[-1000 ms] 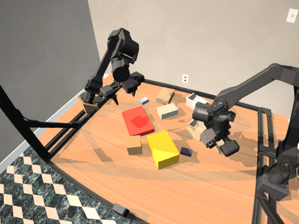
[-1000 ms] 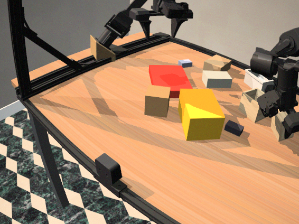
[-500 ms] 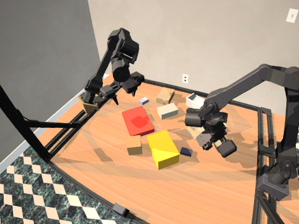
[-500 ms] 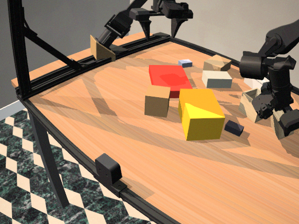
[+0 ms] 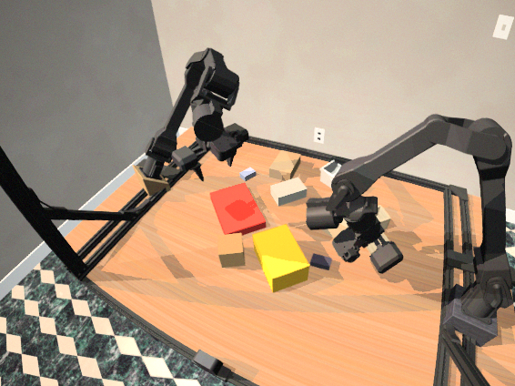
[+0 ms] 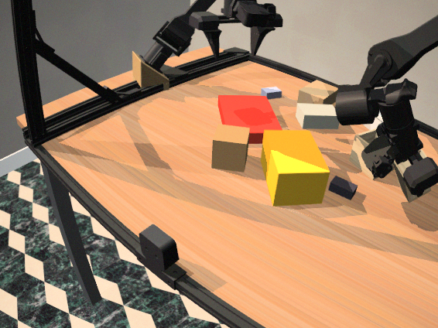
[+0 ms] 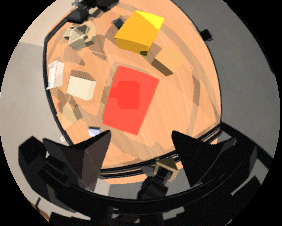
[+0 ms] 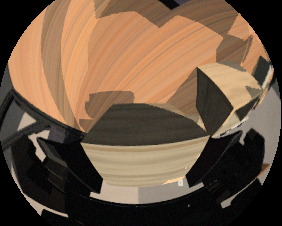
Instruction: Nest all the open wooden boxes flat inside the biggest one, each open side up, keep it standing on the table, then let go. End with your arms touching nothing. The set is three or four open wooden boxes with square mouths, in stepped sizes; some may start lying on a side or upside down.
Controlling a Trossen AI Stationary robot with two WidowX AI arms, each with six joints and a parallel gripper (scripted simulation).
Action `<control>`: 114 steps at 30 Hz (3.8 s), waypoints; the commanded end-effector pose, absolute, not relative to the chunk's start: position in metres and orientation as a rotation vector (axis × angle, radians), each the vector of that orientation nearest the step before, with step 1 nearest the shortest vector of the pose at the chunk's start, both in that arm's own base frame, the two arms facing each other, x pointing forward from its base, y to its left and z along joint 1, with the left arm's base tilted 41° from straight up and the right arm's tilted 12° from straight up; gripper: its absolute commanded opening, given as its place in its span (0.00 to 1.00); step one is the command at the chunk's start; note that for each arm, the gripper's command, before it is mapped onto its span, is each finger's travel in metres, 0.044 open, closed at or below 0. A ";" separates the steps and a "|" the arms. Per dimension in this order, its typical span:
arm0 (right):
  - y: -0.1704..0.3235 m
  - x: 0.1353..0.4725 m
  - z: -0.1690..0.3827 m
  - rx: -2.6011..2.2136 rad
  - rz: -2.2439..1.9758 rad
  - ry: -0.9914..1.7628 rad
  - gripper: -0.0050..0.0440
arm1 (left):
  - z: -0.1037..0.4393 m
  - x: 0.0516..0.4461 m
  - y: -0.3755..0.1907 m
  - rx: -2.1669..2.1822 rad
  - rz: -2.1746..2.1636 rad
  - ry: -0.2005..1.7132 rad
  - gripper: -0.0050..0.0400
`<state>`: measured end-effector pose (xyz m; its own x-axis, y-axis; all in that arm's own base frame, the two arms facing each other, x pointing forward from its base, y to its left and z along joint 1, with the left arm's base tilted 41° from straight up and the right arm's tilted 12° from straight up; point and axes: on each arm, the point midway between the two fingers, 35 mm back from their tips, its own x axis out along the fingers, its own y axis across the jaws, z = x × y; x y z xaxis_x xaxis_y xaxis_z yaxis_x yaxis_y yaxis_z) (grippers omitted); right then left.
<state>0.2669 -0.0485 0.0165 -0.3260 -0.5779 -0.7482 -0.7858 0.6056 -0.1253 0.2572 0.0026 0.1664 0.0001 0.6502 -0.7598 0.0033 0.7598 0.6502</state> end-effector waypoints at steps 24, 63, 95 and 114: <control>-0.042 0.273 0.019 -1.146 0.230 2.206 0.40 | 0.166 0.257 0.003 0.554 0.554 1.499 1.00; -0.025 0.279 0.040 -0.920 0.439 1.856 0.92 | 0.166 0.257 0.003 0.554 0.554 1.499 1.00; -0.012 0.290 0.063 -0.866 0.556 1.542 0.92 | 0.166 0.257 0.003 0.554 0.554 1.499 1.00; -0.013 0.291 0.065 -0.865 0.548 1.540 0.92 | 0.166 0.257 0.003 0.555 0.553 1.499 1.00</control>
<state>0.2913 -0.0130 0.0647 0.0047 -0.2118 -0.9773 -0.7814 0.6091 -0.1358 0.2575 0.0032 0.1665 0.0001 0.6503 -0.7597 0.0004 0.7597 0.6503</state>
